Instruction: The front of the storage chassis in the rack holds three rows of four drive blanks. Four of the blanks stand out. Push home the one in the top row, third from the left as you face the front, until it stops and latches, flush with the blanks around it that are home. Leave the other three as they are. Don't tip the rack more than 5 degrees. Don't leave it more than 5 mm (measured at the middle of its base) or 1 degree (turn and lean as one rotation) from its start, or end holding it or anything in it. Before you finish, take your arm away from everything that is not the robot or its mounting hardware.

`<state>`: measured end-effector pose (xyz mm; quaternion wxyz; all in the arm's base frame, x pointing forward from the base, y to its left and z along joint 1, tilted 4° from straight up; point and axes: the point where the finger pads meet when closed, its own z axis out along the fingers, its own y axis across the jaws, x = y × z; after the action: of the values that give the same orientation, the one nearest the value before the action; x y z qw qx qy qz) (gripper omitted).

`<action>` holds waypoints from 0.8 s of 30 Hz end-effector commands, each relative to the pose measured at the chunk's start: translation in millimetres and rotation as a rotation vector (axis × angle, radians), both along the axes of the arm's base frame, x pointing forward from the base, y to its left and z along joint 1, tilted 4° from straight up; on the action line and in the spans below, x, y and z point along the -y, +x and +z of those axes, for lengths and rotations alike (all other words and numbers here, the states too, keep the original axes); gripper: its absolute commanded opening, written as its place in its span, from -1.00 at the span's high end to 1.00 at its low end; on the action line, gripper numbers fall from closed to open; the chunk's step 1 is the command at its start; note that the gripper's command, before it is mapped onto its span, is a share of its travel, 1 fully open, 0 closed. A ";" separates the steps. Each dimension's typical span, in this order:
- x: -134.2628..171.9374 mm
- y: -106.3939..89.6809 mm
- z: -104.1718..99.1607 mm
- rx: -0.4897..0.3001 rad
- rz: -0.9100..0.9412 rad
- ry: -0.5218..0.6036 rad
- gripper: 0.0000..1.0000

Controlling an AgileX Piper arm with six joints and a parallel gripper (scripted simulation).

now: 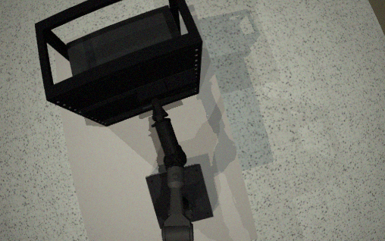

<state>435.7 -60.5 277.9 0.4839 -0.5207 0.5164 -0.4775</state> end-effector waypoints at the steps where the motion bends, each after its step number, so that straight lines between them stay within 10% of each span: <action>1: -0.1 0.2 0.8 0.001 0.000 -0.001 1.00; 24: -0.5 10.3 0.3 0.001 0.000 -0.001 1.00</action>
<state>444.5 -60.1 278.1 0.4841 -0.5204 0.5161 -0.4781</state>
